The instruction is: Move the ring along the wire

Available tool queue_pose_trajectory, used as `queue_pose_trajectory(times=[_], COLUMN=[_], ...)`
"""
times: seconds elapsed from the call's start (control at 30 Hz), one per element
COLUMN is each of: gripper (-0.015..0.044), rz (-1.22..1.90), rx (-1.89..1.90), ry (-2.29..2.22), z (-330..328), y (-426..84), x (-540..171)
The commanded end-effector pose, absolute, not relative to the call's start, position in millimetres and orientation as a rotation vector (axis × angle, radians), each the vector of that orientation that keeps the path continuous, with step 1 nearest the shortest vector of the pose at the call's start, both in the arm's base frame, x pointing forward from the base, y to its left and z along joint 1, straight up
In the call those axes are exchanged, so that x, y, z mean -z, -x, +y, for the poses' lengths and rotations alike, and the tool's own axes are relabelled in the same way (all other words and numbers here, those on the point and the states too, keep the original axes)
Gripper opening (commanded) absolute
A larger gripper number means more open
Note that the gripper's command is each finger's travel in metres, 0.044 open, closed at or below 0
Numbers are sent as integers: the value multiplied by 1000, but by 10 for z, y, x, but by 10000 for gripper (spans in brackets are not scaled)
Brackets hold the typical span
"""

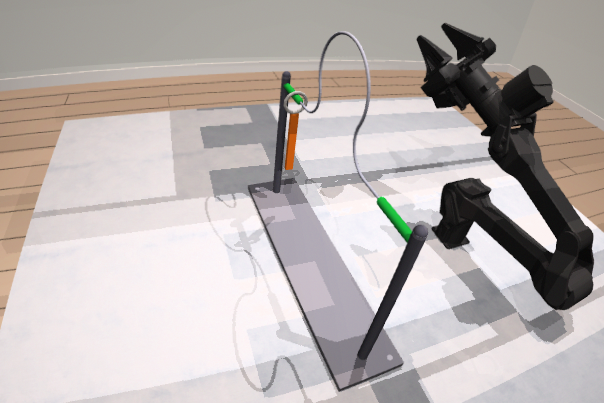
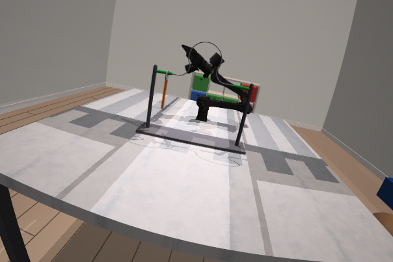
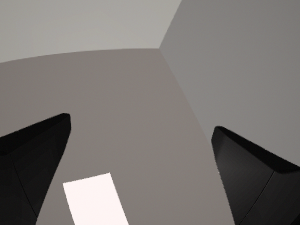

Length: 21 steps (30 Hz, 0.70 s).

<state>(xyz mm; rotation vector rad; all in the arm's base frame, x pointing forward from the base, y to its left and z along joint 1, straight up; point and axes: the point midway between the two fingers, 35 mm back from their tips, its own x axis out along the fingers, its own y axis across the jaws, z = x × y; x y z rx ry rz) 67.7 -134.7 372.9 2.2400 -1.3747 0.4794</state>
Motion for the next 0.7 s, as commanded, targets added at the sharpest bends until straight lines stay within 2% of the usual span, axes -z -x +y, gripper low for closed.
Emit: queue_pose_trajectory(times=[0.0,0.27,0.67], gripper=[374,164,160], rz=[-1372,-1269,-1071], rx=[-483,-646,-874], ry=[-2250,-2674,-3386], z=[-1356,-1721,-2152], y=[-682,-911,-1296], x=[-3726,-3531,-3029])
